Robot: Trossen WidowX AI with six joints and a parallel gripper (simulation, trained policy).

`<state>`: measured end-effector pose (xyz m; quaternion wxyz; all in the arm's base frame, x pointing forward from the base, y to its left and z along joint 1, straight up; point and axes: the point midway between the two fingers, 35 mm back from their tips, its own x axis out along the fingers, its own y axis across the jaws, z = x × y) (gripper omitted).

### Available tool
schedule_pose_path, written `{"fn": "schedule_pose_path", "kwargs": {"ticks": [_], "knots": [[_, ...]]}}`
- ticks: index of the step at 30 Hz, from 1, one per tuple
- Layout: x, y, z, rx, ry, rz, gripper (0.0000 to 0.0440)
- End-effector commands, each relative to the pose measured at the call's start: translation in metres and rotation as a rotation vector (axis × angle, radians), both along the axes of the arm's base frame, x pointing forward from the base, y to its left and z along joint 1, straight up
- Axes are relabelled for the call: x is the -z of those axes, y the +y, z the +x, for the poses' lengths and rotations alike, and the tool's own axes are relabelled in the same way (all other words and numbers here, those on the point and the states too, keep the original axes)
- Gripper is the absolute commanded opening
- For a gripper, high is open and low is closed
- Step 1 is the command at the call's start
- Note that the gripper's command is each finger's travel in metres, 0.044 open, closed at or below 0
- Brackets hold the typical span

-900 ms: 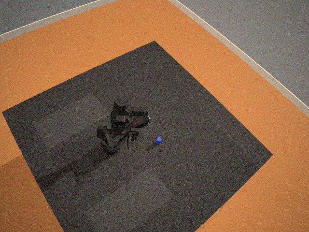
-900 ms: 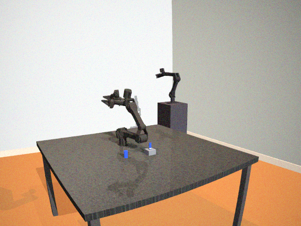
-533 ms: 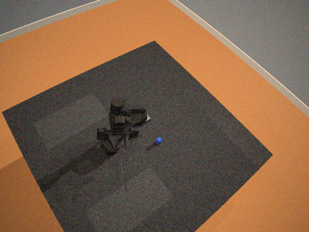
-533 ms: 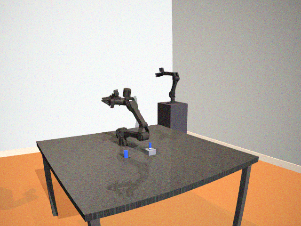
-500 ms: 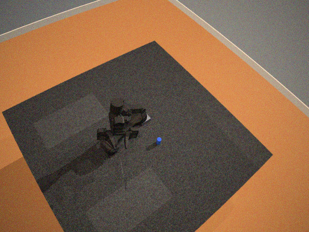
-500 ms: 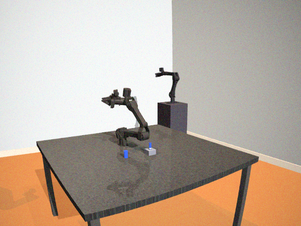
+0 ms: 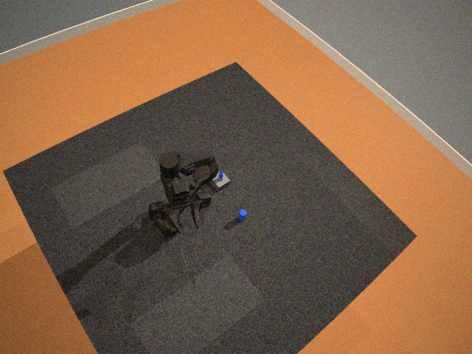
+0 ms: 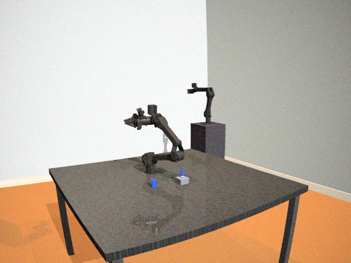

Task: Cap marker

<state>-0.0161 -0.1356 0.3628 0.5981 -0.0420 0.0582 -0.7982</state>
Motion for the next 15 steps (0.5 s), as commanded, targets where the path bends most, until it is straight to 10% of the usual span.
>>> {"fn": "schedule_pose_path", "kwargs": {"ticks": [1, 15], "knots": [[0.0012, -0.0024, 0.0018, -0.046, -0.014, 0.027, 0.0265], [0.0060, -0.0117, 0.0052, -0.192, -0.057, 0.118, 0.0294]]}}
